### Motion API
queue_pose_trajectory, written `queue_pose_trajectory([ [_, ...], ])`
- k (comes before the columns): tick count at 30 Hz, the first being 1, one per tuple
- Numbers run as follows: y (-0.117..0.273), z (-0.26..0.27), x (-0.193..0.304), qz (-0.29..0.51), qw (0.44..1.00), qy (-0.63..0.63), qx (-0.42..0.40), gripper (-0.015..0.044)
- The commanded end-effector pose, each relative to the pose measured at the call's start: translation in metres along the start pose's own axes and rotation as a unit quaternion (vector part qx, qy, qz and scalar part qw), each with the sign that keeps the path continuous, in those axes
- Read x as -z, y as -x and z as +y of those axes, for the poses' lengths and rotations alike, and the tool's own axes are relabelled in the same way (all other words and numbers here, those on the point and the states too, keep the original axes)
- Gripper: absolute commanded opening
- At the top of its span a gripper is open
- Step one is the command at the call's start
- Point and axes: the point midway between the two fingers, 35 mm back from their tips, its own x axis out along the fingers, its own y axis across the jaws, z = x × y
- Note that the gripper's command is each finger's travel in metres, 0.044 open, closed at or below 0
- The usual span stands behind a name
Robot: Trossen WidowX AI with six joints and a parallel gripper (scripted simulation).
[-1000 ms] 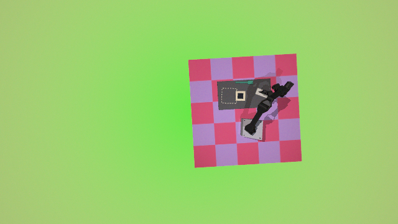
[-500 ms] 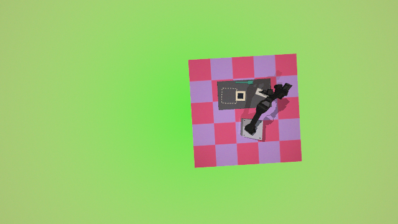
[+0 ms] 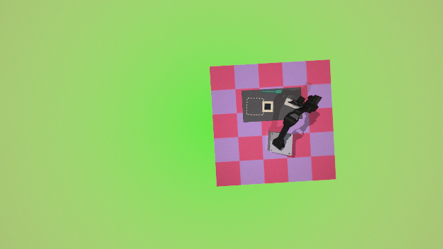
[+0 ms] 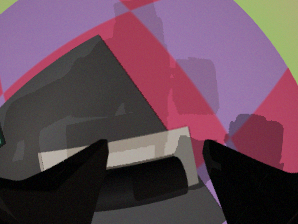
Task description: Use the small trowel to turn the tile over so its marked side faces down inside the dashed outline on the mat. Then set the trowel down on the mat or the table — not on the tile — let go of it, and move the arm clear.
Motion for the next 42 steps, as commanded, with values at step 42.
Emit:
queue_pose_trajectory([
  [42, 0.018, 0.037, 0.056, -0.075, 0.782, -0.599, -0.156, 0.03],
])
